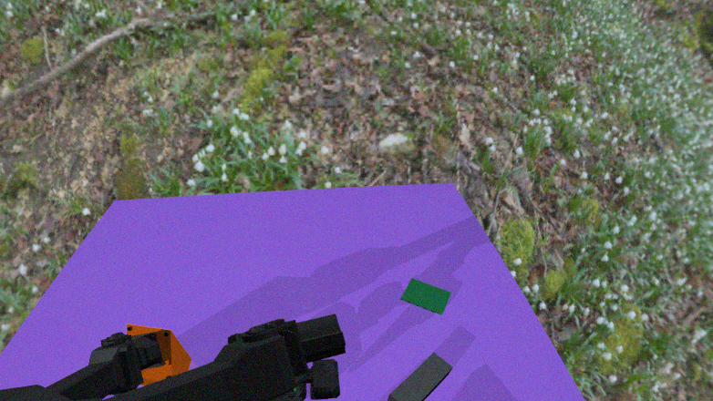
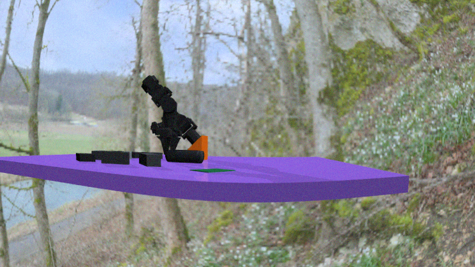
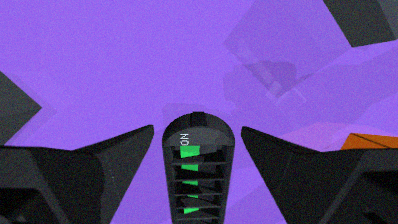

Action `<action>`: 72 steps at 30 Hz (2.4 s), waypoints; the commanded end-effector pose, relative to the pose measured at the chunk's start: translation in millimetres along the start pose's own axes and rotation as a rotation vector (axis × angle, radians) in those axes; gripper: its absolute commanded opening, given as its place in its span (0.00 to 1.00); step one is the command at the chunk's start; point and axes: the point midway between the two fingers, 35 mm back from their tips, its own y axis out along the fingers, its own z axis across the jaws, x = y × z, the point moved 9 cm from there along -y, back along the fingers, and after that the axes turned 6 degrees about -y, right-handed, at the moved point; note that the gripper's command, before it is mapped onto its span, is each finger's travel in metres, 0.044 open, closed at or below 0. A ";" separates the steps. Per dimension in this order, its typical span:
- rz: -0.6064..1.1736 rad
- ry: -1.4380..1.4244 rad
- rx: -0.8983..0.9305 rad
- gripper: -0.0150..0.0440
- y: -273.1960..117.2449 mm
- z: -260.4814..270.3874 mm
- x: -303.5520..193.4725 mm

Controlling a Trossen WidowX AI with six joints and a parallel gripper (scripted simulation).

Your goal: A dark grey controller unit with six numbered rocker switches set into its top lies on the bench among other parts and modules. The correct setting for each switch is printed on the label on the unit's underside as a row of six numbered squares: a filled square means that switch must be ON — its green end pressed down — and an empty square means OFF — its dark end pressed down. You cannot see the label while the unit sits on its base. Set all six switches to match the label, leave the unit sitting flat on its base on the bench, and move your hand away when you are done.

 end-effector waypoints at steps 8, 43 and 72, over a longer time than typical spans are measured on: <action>0.006 -0.001 0.000 1.00 -28.3 5.0 -42.3; 0.009 -0.030 -0.003 1.00 -62.9 9.5 -118.5; 0.008 -0.030 -0.002 1.00 -17.5 10.5 -119.1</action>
